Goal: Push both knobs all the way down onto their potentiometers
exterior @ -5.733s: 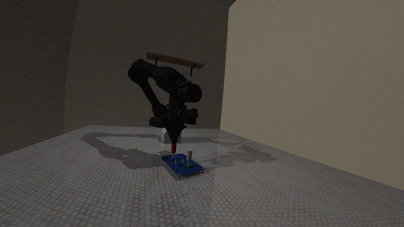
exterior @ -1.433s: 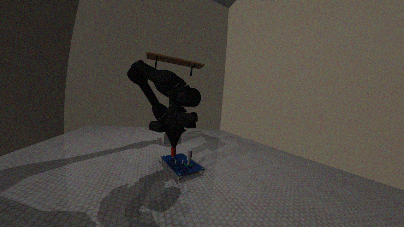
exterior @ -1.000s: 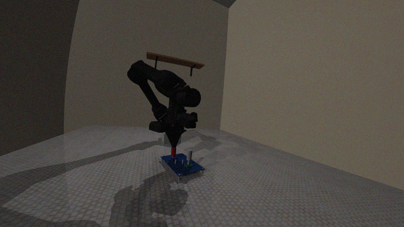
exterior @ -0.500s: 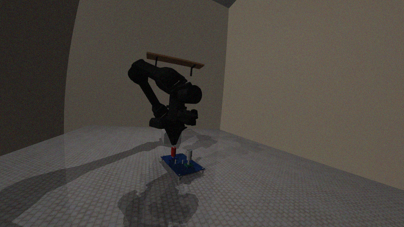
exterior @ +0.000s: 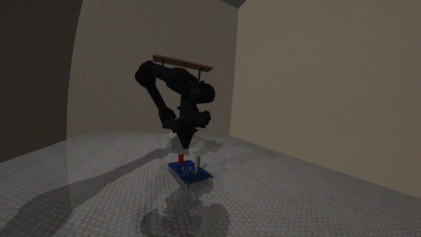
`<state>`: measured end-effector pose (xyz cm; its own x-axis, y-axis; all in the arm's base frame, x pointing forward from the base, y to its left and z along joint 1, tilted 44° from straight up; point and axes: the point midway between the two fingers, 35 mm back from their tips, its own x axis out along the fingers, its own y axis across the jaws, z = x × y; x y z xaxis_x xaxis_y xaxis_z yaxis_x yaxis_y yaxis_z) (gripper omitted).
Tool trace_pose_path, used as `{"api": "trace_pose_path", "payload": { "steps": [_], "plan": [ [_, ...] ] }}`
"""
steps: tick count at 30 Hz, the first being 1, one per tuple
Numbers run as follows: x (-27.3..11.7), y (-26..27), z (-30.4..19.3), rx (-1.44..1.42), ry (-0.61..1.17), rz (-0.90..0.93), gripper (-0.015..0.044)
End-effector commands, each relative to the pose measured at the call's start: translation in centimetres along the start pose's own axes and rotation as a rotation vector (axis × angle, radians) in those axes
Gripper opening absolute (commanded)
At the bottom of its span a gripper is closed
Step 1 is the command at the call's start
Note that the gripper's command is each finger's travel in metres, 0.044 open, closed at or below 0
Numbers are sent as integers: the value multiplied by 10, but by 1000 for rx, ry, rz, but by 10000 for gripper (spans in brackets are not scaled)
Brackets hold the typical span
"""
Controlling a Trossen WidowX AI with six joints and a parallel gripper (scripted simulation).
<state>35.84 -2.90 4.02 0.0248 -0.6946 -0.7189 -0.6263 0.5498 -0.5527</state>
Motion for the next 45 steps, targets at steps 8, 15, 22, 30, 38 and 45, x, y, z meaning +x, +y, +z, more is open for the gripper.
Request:
{"api": "trace_pose_path", "payload": {
  "steps": [8, 15, 22, 30, 38, 45],
  "plan": [
    [-7, -6, 11, -366, -3, -8, 0],
    [-9, -8, 17, -608, 0, -4, 0],
    [-12, -9, 22, -851, 2, 1, 0],
    [-15, -11, 28, -1128, 2, 8, 0],
    [-17, -13, 34, -1405, 1, 15, 0],
    [-20, -14, 38, -1647, -2, 21, 0]
  ]
}}
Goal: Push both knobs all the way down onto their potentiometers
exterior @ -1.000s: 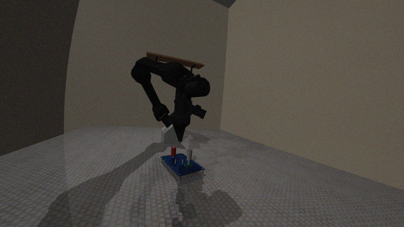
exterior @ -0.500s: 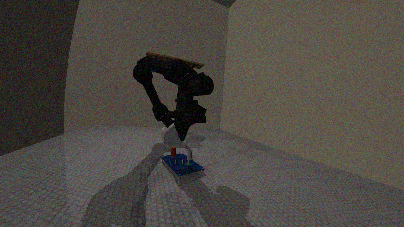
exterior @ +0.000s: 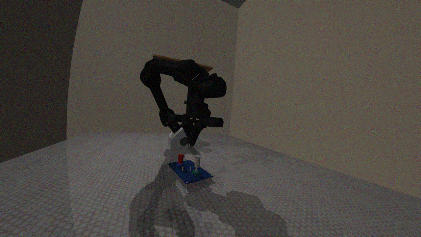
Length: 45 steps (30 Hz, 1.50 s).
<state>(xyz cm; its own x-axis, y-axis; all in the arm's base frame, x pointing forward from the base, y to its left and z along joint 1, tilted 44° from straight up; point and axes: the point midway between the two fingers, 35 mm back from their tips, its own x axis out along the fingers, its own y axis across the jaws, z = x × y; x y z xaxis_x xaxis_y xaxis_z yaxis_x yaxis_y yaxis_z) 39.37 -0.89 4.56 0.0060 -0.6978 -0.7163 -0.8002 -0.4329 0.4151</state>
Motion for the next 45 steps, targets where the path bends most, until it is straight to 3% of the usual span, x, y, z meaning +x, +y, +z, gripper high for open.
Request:
{"api": "trace_pose_path", "payload": {
  "steps": [1, 34, 45],
  "plan": [
    [-3, -5, 0, -144, -6, -4, 0],
    [-14, -26, -4, -1281, -29, -3, 0],
    [-14, -26, -4, -1182, -29, -1, 0]
  ]
}}
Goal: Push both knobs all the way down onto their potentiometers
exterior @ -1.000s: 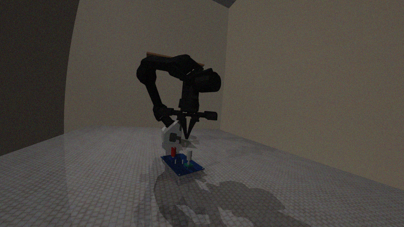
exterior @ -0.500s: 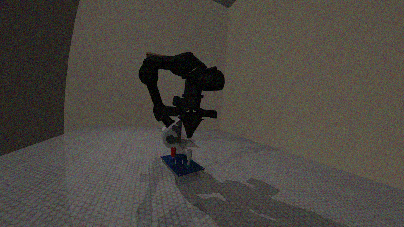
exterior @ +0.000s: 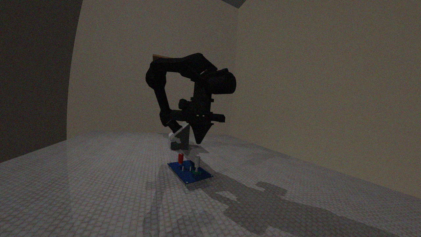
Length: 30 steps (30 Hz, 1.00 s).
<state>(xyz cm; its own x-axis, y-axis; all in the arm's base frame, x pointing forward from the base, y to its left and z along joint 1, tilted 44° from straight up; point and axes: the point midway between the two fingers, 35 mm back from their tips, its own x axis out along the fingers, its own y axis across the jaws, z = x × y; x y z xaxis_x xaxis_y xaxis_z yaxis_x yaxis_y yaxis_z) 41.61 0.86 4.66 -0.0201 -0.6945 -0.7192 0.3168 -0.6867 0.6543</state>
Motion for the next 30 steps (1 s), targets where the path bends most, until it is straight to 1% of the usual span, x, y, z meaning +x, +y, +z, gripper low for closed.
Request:
{"api": "trace_pose_path", "payload": {
  "steps": [1, 30],
  "plan": [
    [-1, -1, -1, 103, 2, -5, 0],
    [1, 2, -3, 1054, 11, -15, 0]
  ]
}}
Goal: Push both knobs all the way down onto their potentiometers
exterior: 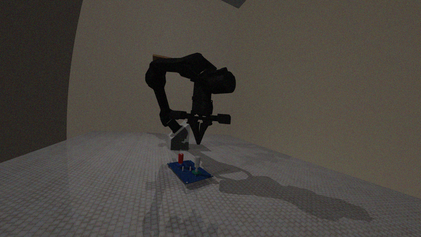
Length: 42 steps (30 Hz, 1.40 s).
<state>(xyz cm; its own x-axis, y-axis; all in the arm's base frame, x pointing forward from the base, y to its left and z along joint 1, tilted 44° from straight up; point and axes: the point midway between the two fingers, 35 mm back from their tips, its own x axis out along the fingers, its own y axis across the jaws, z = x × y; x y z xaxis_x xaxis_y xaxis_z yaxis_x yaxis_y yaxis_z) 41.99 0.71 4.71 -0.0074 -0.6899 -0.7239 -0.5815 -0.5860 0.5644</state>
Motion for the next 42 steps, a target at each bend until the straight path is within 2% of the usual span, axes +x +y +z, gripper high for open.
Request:
{"api": "trace_pose_path", "payload": {
  "steps": [1, 42],
  "plan": [
    [0, -1, 1, 146, -3, -4, 0],
    [5, 0, 2, 1568, -5, 4, 0]
  ]
}}
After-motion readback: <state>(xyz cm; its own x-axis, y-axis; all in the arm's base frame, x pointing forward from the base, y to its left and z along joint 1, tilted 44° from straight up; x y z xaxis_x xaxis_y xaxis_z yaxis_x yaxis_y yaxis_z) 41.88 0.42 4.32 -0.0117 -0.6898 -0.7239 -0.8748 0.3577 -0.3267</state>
